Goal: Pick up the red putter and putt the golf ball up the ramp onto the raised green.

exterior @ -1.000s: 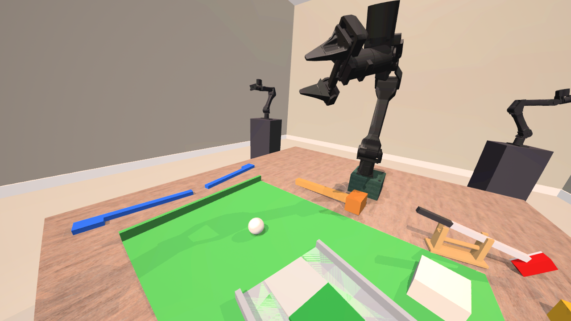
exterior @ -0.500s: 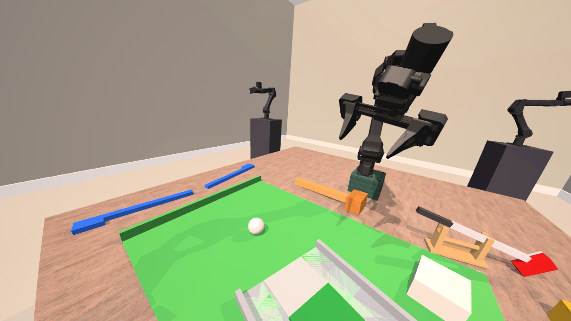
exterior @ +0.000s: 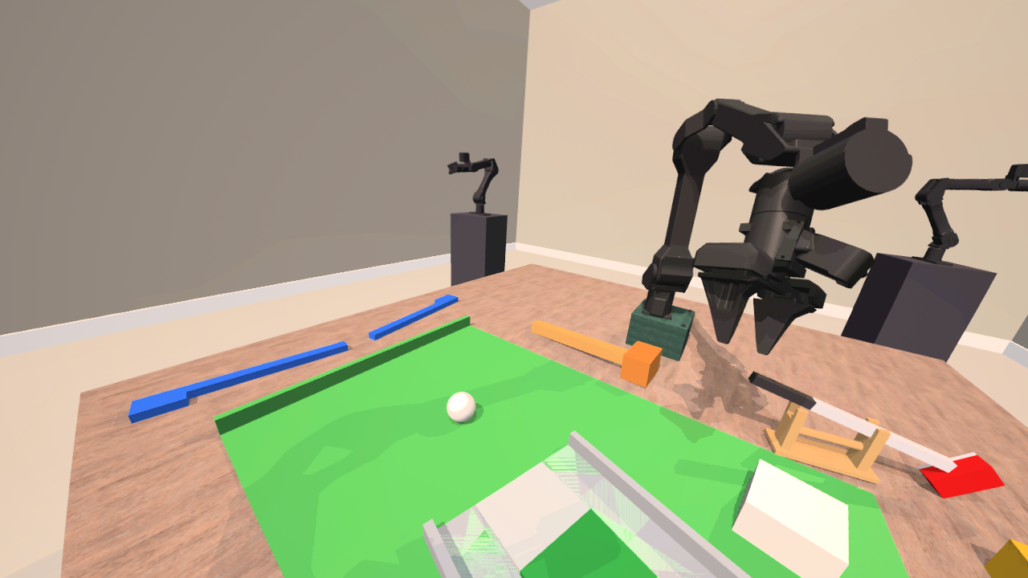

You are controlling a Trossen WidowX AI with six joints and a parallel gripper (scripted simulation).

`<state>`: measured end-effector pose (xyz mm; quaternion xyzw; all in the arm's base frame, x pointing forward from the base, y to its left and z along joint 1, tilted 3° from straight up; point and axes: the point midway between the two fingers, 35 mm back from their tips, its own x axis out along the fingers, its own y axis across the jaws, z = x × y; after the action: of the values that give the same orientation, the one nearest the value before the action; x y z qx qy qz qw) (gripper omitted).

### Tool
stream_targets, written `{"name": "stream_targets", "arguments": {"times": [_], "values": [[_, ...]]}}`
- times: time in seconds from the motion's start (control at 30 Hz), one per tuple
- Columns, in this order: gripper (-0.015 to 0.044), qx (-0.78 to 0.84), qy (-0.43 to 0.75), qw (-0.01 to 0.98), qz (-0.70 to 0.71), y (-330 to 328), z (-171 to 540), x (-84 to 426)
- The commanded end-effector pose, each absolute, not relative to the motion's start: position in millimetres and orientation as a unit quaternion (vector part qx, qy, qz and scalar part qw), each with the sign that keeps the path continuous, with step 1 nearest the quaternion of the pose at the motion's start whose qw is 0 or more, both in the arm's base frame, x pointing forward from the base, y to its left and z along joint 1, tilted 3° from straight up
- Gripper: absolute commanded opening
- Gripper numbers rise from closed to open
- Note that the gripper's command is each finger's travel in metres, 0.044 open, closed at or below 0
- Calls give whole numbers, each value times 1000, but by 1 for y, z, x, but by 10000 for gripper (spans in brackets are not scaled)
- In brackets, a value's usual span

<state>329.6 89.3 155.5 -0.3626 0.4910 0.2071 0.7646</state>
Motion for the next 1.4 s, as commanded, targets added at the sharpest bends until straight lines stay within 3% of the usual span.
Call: {"name": "stream_targets", "arguments": {"times": [0.0, 0.13, 1.37], "values": [[440, -489, 480, 590, 427, 135, 117, 278], [440, -520, 458, 516, 504, 150, 107, 256], [440, -520, 458, 516, 504, 155, 60, 258]]}}
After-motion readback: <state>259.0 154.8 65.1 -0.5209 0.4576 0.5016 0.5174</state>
